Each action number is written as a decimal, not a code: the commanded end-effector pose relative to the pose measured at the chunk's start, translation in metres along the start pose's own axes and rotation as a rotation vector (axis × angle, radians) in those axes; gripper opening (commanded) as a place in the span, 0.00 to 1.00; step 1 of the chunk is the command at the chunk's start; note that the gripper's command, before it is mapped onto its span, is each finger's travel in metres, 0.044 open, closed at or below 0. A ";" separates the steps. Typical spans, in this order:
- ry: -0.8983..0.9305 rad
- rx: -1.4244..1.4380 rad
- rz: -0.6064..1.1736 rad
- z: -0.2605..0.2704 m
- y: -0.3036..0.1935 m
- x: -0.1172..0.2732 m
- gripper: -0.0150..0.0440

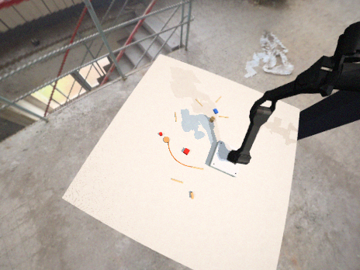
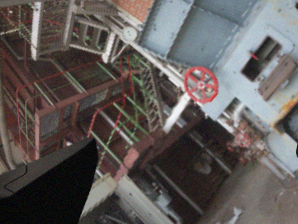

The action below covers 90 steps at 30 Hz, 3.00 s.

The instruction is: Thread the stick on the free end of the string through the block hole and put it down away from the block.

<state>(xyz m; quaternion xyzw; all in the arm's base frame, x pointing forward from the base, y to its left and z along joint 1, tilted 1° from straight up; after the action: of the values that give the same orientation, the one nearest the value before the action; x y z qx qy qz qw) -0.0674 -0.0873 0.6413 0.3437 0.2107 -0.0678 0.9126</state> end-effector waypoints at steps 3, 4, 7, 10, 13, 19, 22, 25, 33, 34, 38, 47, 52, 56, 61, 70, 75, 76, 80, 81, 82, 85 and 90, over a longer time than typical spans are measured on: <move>-0.173 0.093 -0.181 -0.062 0.049 -0.014 1.00; -0.206 0.120 -0.206 -0.073 0.058 -0.015 1.00; -0.318 0.201 -0.277 -0.106 0.083 -0.013 1.00; -0.454 0.288 -0.348 -0.143 0.110 -0.003 1.00; -0.600 0.369 -0.404 -0.178 0.135 0.013 1.00; -0.912 0.501 -0.465 -0.243 0.176 0.065 1.00; -1.073 0.547 -0.469 -0.272 0.190 0.098 1.00; -1.235 0.579 -0.455 -0.297 0.200 0.134 1.00; -1.666 0.603 -0.325 -0.347 0.204 0.245 1.00; -1.716 0.597 -0.299 -0.351 0.202 0.259 1.00; -1.833 0.511 -0.268 -0.363 0.189 0.303 1.00; -2.057 0.356 -0.076 -0.380 0.149 0.389 1.00; -2.176 0.222 0.222 -0.386 0.100 0.452 1.00; -2.180 0.092 0.474 -0.386 0.052 0.493 1.00; -2.064 -0.068 0.769 -0.383 -0.015 0.528 1.00; -1.755 -0.202 1.051 -0.378 -0.104 0.547 1.00; -1.755 -0.202 1.051 -0.378 -0.104 0.547 1.00; -1.755 -0.202 1.051 -0.378 -0.104 0.547 1.00; -1.755 -0.202 1.051 -0.378 -0.104 0.547 1.00; -1.755 -0.202 1.051 -0.378 -0.104 0.547 1.00; -1.755 -0.202 1.051 -0.378 -0.104 0.547 1.00; -1.755 -0.202 1.051 -0.379 -0.103 0.547 0.96; -1.755 -0.202 1.051 -0.379 -0.103 0.547 0.73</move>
<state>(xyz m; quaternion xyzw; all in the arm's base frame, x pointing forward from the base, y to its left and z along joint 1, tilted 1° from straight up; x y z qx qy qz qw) 0.2703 0.0954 0.0883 0.1436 -0.7034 0.1280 0.6842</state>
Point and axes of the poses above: the point midway between the two fingers, 35 mm back from their tips, its own x axis back along the fingers, its own z axis across the jaws, y = z × x, the point moved 4 cm from there along x, back along the fingers, and after that the axes turned 3 degrees about x, right-handed, at the moved point
